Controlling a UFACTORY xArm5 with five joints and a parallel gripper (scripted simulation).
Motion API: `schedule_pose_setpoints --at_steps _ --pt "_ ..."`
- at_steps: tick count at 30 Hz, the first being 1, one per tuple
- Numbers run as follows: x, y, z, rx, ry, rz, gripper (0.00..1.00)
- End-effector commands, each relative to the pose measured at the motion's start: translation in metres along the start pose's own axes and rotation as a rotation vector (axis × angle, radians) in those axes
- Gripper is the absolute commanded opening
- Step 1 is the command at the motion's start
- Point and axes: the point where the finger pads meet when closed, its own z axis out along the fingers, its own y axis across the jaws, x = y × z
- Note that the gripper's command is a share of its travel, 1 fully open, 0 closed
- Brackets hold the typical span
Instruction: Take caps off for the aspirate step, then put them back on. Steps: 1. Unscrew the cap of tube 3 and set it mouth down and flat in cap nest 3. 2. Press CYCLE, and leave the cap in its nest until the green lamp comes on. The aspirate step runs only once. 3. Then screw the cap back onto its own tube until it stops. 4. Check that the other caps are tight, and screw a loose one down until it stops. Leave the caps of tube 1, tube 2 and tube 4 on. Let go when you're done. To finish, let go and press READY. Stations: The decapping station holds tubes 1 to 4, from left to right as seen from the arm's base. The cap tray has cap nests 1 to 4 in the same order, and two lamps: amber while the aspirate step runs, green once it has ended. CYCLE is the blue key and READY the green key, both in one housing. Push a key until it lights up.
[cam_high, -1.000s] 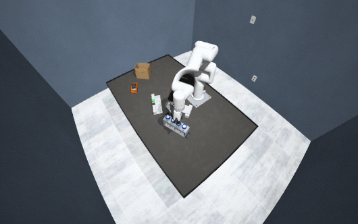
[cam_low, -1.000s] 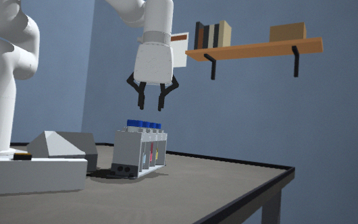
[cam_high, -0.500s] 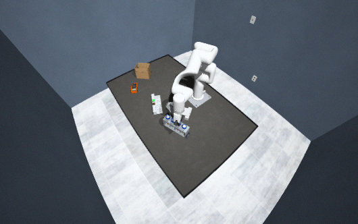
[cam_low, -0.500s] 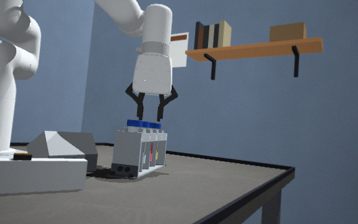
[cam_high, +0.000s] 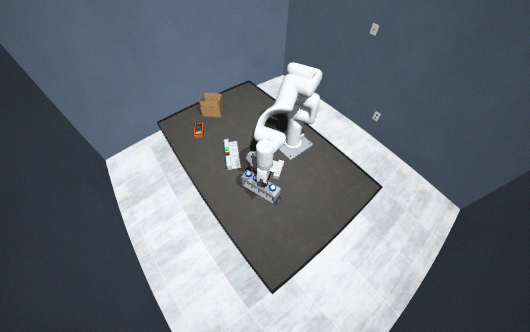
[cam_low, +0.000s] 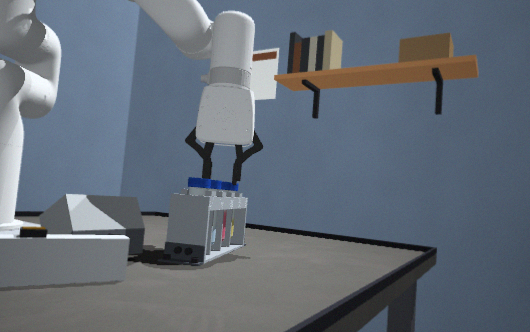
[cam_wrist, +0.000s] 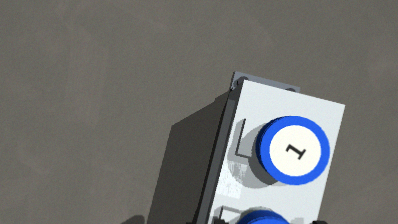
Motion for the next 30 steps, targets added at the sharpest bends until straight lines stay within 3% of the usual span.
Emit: schedule_pose_setpoints --at_steps 1,17,18,30 --pt "-0.0002 0.0012 0.0005 -0.002 -0.014 0.000 0.46" --pt "-0.0002 0.0012 0.0065 -0.002 -0.014 0.000 0.46" --pt "-0.0002 0.0012 0.0065 -0.002 -0.014 0.000 0.00" --pt "-0.0002 0.0012 0.0065 -0.002 -0.014 0.000 0.00"
